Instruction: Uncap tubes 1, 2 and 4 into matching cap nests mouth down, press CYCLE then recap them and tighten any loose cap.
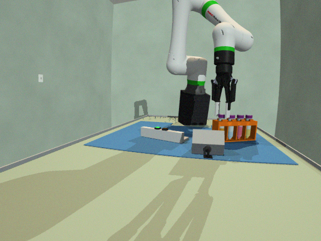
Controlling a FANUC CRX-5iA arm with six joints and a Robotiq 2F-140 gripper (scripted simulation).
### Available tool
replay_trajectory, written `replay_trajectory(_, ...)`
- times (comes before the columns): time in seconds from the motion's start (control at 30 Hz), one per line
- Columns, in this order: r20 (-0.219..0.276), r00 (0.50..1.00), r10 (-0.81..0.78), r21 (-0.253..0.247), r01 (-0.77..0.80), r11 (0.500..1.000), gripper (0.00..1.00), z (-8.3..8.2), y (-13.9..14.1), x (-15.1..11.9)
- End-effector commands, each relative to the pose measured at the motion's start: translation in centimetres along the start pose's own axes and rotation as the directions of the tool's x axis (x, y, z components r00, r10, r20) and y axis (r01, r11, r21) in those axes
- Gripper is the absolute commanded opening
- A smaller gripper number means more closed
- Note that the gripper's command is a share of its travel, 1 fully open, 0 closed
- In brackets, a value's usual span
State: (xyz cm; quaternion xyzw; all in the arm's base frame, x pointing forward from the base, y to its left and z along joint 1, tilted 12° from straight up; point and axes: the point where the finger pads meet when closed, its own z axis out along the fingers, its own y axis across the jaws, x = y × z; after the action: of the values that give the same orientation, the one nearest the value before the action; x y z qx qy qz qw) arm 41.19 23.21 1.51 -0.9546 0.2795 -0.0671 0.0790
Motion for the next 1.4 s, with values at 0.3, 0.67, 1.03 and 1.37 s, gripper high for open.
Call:
replay_trajectory(0.3,0.000,1.000,0.000,0.000,0.000,1.000,0.00,0.03,-0.02,0.01)
replay_trajectory(0.67,0.000,0.980,0.199,0.000,-0.199,0.980,0.00,0.06,-0.02,0.01)
replay_trajectory(1.03,0.000,0.878,0.479,0.000,-0.479,0.878,0.00,0.10,-0.02,0.01)
replay_trajectory(1.37,0.000,0.707,0.707,0.000,-0.707,0.707,0.00,0.15,-0.02,0.01)
